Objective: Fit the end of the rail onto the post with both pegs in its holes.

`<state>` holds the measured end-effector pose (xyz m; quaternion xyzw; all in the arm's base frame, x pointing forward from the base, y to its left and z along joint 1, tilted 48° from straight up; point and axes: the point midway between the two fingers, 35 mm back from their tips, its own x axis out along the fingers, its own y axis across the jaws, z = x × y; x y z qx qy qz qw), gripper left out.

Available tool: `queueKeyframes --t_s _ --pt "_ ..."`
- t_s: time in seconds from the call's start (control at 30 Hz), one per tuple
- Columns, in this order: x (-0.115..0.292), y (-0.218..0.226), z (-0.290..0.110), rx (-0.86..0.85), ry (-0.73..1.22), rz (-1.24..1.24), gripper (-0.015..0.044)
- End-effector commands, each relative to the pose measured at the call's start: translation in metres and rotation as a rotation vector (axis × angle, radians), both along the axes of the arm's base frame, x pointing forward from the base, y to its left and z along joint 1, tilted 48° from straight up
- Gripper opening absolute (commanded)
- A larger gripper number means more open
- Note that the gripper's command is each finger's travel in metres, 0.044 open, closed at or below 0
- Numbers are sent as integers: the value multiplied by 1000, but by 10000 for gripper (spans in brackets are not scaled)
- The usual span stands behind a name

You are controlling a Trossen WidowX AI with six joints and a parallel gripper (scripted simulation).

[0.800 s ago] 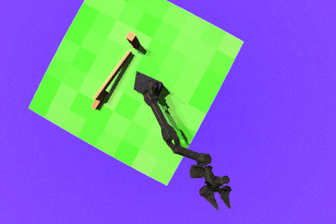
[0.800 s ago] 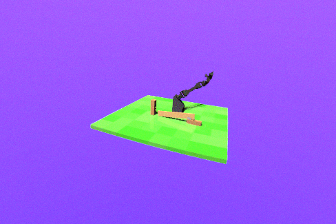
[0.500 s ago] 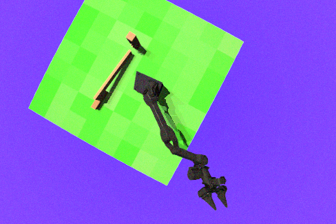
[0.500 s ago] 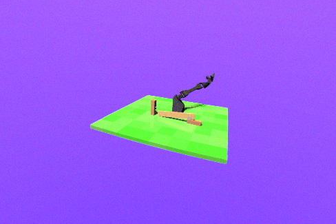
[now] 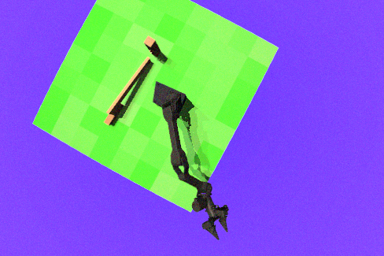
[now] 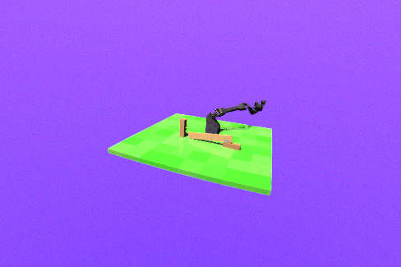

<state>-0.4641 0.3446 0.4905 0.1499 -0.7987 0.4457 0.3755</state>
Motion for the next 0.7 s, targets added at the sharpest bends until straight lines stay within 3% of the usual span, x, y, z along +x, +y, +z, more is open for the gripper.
queueKeyframes --t_s 0.0,0.67 --pt "32 41 0 -82 -23 -53 440" --pt "231 172 10 -448 0 -303 440"
